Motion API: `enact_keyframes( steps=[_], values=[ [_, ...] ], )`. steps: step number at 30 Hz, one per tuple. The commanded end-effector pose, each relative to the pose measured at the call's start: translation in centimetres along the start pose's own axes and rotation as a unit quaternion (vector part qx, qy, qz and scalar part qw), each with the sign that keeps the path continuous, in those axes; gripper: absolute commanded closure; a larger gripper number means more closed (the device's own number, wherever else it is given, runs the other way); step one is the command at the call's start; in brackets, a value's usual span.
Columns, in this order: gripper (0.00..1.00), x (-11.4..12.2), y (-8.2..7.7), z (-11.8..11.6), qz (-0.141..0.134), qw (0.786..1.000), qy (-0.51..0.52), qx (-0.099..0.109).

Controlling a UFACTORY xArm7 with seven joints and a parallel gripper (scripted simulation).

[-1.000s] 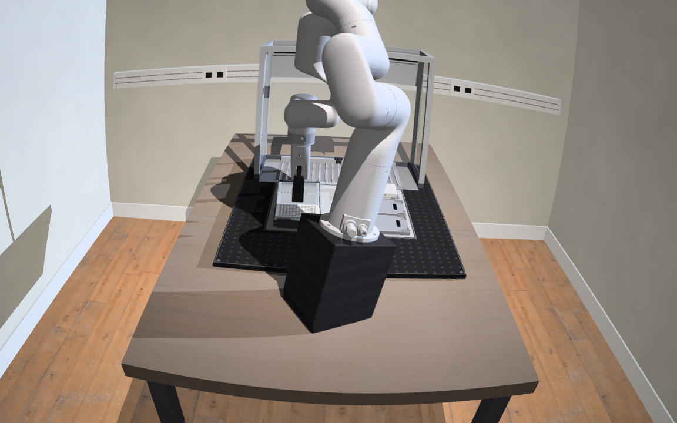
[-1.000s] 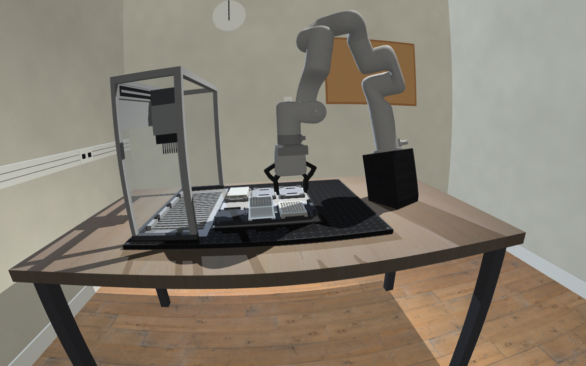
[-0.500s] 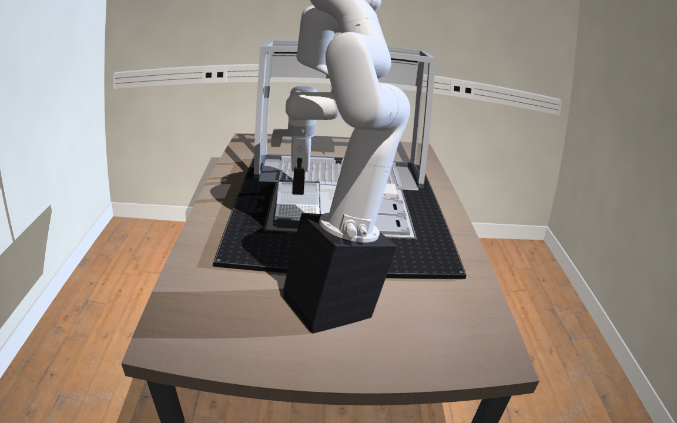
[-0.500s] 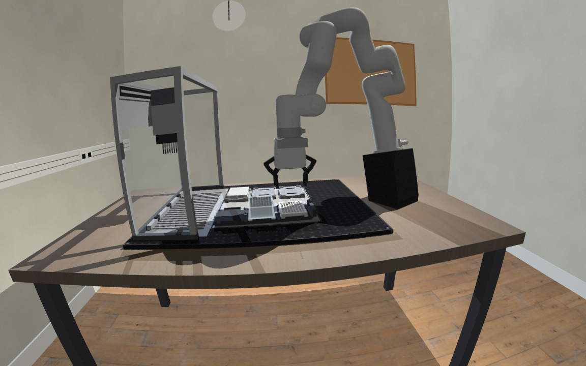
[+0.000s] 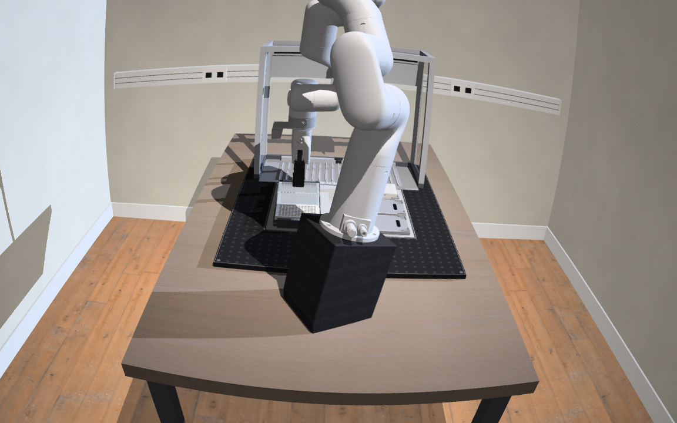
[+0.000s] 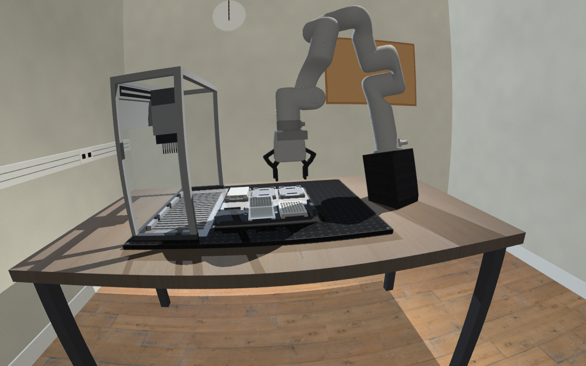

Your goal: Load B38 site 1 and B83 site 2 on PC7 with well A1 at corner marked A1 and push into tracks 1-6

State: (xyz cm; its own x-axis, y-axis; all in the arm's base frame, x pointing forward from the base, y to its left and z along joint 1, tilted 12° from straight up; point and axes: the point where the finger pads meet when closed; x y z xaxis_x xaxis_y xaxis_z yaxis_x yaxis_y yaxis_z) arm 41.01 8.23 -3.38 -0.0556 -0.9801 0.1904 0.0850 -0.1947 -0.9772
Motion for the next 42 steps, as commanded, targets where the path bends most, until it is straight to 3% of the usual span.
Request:
enact_keyframes(
  steps=[1,21,42],
  values=[
    [0.00,0.0,-0.9,0.1,0.000,1.000,0.000,0.001],
    [0.00,0.0,-1.3,0.1,0.000,1.000,0.000,0.001],
    [0.00,6.6,-0.6,6.9,0.000,1.000,0.017,0.002]
  ],
)
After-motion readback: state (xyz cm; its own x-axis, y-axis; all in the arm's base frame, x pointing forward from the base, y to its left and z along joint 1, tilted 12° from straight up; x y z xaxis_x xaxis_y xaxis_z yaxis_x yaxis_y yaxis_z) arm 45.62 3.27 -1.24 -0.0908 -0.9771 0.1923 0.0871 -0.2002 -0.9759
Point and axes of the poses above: the point where the finger pads meet when closed, its own y axis out along the fingers, its own z axis across the jaws, x = y × z
